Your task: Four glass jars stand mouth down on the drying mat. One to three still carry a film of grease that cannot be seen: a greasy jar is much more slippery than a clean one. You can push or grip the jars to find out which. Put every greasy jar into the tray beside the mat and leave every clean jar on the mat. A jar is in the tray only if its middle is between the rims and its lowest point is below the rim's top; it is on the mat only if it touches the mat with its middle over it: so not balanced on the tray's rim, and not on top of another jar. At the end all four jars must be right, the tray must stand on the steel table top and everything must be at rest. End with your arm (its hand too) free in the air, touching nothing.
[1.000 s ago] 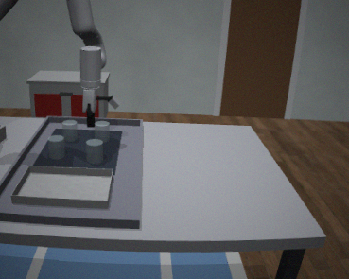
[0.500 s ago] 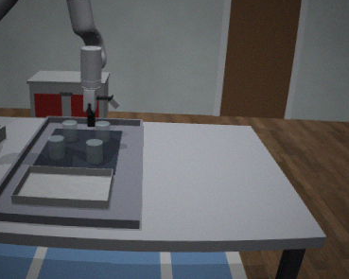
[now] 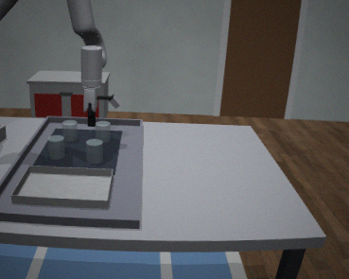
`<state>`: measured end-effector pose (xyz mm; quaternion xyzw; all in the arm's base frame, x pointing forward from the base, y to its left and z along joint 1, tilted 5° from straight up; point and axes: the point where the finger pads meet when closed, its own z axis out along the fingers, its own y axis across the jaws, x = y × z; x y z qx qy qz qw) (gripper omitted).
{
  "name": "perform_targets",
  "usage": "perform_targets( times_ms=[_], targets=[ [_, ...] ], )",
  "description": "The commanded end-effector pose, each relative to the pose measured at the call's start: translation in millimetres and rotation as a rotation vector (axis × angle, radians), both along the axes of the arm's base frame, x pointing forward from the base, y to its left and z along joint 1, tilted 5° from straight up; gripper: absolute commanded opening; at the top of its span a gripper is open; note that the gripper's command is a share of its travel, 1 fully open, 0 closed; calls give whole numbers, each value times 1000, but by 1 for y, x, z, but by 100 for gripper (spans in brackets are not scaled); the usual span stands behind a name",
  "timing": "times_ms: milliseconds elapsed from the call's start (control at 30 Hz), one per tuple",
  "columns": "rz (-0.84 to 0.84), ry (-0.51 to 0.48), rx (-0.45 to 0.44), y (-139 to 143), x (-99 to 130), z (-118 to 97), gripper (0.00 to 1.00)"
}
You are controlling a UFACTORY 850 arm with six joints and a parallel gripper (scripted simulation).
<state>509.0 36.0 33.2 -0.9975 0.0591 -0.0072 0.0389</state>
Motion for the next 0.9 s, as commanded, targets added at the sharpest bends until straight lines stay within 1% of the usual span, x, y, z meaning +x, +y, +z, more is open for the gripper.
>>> perform_targets(
  times_ms=[0,867],
  targets=[
    [0,-2,0,0,1,1,0],
    [0,-2,0,-1,4,4,0]
  ],
)
